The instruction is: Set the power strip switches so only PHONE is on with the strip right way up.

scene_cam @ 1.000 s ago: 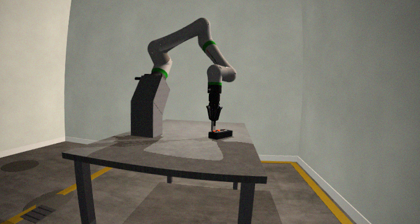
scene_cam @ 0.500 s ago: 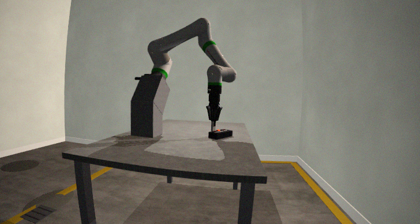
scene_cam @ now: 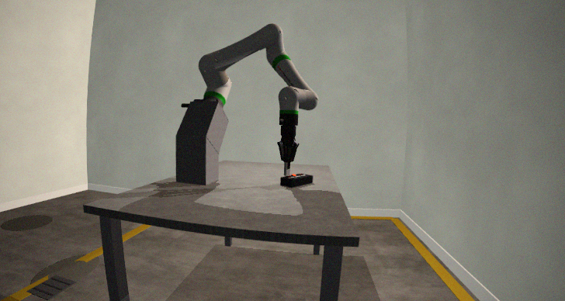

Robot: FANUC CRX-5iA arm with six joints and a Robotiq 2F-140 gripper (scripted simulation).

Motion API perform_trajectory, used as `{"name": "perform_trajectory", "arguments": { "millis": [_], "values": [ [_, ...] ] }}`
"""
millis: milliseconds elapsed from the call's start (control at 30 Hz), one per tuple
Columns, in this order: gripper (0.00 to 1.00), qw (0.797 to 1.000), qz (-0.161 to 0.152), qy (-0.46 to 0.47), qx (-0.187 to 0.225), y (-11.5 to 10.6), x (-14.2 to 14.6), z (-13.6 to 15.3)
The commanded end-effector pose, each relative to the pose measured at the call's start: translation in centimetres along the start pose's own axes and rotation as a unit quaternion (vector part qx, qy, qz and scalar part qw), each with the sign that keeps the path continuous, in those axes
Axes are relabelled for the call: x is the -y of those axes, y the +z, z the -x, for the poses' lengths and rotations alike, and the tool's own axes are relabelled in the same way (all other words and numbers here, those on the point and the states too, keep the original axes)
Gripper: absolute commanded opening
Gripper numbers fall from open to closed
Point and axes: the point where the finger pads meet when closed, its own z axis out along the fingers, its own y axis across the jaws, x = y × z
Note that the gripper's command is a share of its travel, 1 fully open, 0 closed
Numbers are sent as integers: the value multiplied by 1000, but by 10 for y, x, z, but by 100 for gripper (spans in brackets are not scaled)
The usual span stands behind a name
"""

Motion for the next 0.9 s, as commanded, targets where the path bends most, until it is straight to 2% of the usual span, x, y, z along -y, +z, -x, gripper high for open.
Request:
{"name": "perform_trajectory", "arguments": {
  "millis": [0, 400, 867],
  "values": [
    [0, 1000, 0, 0, 0, -5, 0, 0],
    [0, 1000, 0, 0, 0, -33, 0, 0],
    [0, 1000, 0, 0, 0, -36, 0, 0]
  ]
}}
